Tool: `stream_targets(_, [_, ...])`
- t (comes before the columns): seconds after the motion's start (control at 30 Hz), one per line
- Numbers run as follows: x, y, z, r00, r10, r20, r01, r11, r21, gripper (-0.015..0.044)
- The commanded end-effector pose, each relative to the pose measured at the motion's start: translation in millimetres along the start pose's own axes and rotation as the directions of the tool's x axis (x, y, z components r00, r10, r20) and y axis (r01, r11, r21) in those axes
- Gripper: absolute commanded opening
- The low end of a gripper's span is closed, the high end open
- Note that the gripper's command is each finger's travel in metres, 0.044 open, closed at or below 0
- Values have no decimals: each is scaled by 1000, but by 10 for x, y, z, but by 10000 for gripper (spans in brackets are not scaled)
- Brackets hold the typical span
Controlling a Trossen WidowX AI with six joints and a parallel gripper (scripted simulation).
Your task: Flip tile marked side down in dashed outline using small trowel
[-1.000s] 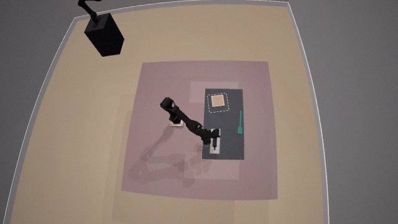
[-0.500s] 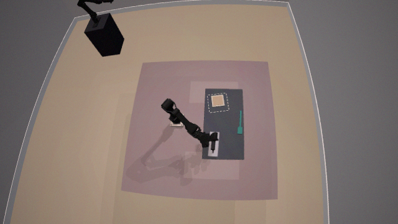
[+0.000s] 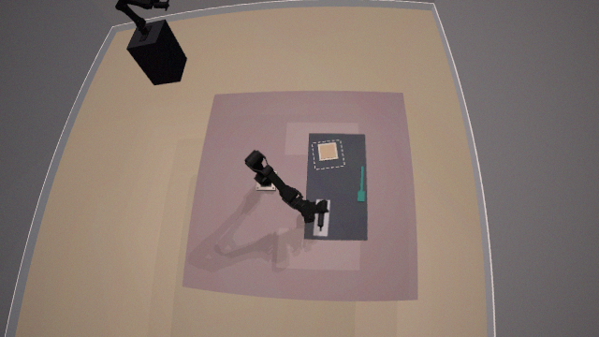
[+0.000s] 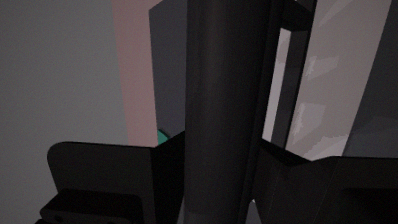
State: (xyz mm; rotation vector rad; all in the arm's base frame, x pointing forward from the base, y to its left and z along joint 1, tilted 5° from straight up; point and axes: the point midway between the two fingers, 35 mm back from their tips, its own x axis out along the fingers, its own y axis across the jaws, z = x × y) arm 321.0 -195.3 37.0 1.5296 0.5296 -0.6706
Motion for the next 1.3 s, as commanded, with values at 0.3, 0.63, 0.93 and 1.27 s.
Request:
stream_targets(0.3, [8,-2,-2,1000,6,-1,-6,1000,-4,289])
stream_targets(0.63, [1,-2,-1,1000,6,-1,-6,1000,-4,300])
stream_targets(0.93, [-359,4,18,1000,2,0,-2,1000,-3,300])
stream_targets(1.27, [-783,114,-15,1000,1,3,-1,1000,-2,300])
